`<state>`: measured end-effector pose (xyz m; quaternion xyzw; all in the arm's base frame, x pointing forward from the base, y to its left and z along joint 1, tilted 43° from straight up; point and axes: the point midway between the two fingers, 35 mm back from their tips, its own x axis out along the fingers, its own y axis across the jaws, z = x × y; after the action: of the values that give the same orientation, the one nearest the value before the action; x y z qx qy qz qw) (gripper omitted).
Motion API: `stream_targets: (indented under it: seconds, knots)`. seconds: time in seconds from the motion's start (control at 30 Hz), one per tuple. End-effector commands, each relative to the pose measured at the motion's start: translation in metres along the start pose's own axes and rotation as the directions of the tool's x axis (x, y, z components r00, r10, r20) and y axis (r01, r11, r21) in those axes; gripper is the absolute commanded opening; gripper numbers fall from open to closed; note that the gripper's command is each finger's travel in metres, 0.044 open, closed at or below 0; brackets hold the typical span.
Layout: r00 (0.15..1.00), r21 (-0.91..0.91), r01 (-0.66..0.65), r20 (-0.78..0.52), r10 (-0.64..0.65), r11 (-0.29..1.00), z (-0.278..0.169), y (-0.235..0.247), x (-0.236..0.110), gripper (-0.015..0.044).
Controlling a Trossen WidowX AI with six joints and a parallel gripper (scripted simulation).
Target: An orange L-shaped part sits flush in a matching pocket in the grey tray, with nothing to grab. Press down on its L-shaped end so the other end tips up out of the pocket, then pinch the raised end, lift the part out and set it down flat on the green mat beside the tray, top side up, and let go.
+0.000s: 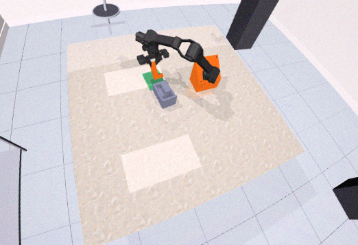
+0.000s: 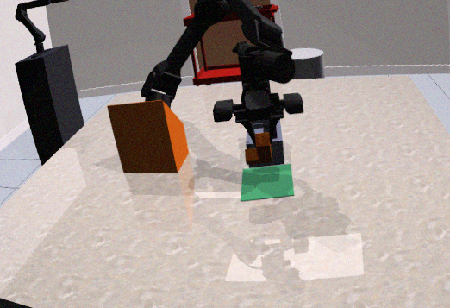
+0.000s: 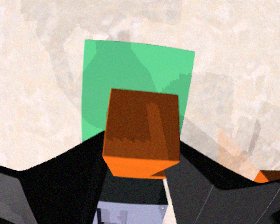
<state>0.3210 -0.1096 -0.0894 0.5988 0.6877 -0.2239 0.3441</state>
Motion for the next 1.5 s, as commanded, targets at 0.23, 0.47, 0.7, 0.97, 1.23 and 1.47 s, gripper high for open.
stream_targets:
  seconds: [0.23,0.47,0.7,0.97,1.23,1.47]
  knots:
    - [1.000,0.005,-0.003,-0.005,0.003,1.000,-0.001,0.000,0.018,0.0000]
    - [1.000,0.005,-0.003,-0.006,0.003,1.000,-0.001,0.000,0.029,0.0000]
    - [1.000,0.004,-0.003,-0.006,0.003,1.000,-0.001,0.000,0.035,0.0000]
    - [1.000,0.001,0.001,-0.003,-0.001,1.000,-0.001,-0.001,0.035,0.0000]
    - [1.000,0.001,0.001,-0.003,-0.001,1.000,-0.001,-0.001,0.035,0.0210]
    - [1.000,0.004,-0.001,-0.002,0.001,1.000,0.002,0.002,-0.013,0.0394]
